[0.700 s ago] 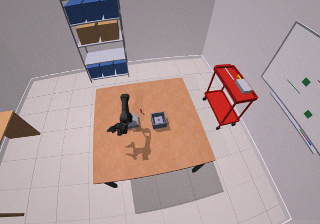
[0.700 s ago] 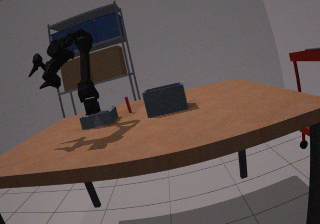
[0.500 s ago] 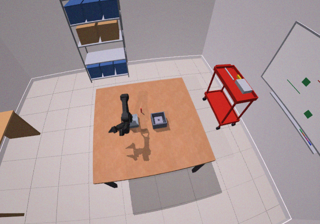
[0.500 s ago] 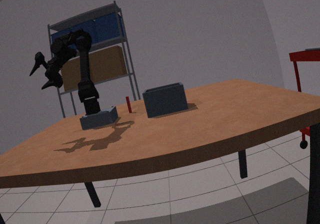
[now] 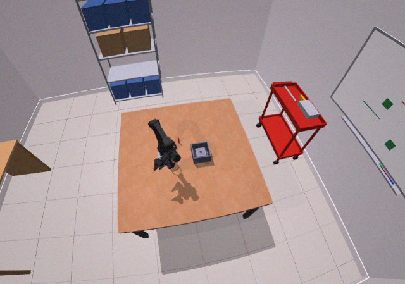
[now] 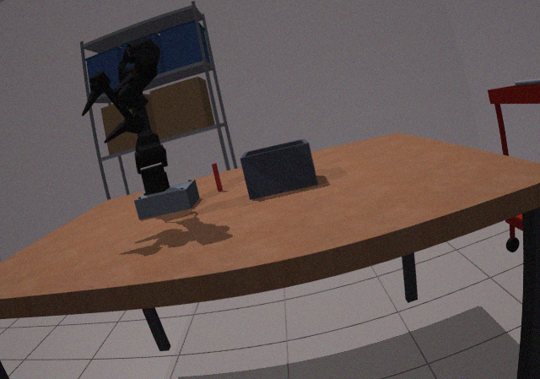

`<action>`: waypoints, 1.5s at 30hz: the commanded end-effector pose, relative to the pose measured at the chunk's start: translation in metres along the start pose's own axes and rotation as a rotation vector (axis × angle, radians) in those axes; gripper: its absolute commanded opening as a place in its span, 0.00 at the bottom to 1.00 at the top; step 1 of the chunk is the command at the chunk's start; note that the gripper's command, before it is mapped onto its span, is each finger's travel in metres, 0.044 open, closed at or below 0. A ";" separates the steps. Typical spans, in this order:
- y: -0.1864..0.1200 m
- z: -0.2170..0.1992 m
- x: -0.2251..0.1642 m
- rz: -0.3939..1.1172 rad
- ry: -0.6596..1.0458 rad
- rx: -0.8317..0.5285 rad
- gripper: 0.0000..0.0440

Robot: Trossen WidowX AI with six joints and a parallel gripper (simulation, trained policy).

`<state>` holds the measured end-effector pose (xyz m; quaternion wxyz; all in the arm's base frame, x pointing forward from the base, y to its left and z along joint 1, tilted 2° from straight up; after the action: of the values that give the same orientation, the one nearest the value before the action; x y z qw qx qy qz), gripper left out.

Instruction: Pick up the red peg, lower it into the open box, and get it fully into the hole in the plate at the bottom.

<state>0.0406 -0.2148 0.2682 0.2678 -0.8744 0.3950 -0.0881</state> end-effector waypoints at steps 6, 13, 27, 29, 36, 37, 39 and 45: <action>-0.056 0.030 0.016 -0.246 0.100 0.132 1.00; -0.099 0.058 0.013 -0.391 0.156 0.281 1.00; -0.166 0.113 -0.024 -0.507 0.196 0.617 1.00; -0.172 0.120 -0.032 -0.503 0.193 0.659 1.00; -0.188 0.147 -0.063 -0.454 0.174 0.777 1.00; -0.190 0.151 -0.067 -0.442 0.172 0.789 1.00; -0.191 0.159 -0.076 -0.416 0.169 0.809 1.00; -0.193 0.185 -0.102 -0.327 0.172 0.844 1.00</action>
<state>0.1688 0.0255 0.2332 0.5437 -0.7364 0.1808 -0.3599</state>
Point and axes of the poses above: the point midway between the two fingers, 35 mm back from their tips, its own y axis out along the fingers, its own z axis across the jaws, x = y × z, the point moved 7 cm from there along -y, back along the fingers, and after that the axes turned 4 degrees about y, right-handed, at the moved point
